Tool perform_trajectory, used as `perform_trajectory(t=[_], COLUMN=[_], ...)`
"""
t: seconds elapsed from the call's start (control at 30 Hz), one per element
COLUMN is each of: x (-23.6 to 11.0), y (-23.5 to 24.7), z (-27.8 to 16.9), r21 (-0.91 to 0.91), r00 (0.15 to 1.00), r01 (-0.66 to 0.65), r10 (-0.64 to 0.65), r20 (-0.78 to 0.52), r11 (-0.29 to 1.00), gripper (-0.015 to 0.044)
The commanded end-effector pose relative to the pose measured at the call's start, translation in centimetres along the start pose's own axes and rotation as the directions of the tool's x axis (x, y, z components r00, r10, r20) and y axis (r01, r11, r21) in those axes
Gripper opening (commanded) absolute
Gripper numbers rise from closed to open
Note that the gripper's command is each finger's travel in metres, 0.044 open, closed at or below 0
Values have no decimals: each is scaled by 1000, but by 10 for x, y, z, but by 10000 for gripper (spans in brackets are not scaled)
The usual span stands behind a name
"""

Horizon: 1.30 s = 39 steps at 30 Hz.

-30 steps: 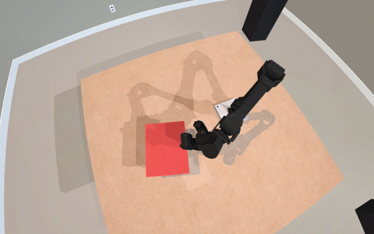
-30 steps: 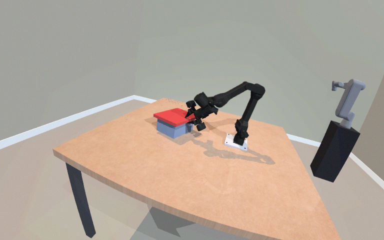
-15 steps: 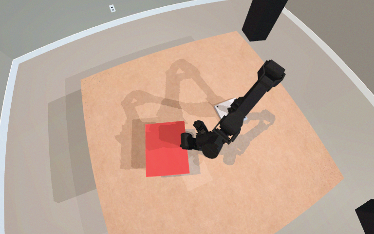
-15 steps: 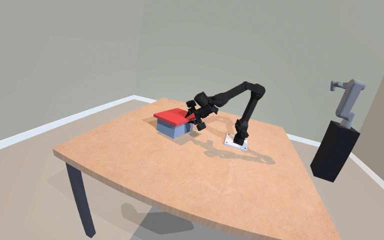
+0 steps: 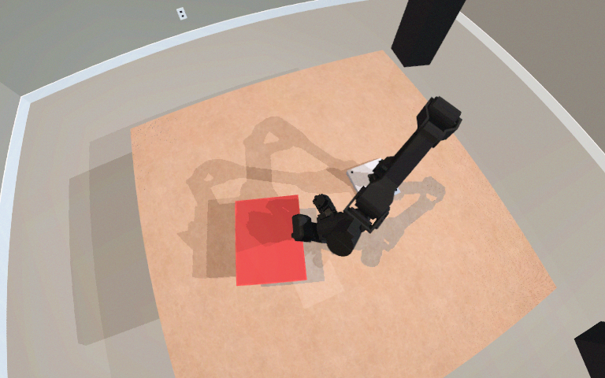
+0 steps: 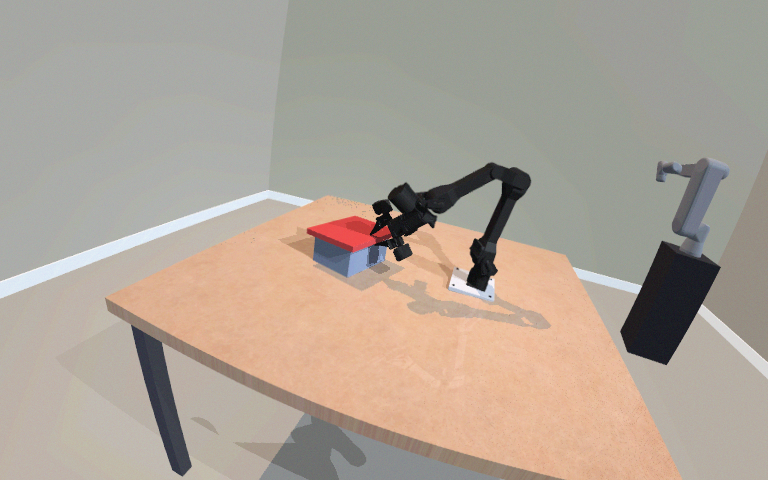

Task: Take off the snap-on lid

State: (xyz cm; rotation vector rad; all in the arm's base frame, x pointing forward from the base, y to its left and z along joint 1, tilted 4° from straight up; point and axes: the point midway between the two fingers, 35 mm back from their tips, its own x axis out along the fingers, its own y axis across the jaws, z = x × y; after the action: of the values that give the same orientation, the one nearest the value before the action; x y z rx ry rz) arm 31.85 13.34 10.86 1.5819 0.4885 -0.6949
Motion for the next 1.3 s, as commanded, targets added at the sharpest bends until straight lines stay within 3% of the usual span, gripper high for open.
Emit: perform_trajectory(t=[0.0, 1.27], x=[-4, -6], y=[5, 7], z=[0, 0], r21=[4, 2], r00=[1000, 1000], r01=[-9, -3], r10=[9, 3], r20=[-3, -1], r11=[1000, 1000], gripper=[0, 0])
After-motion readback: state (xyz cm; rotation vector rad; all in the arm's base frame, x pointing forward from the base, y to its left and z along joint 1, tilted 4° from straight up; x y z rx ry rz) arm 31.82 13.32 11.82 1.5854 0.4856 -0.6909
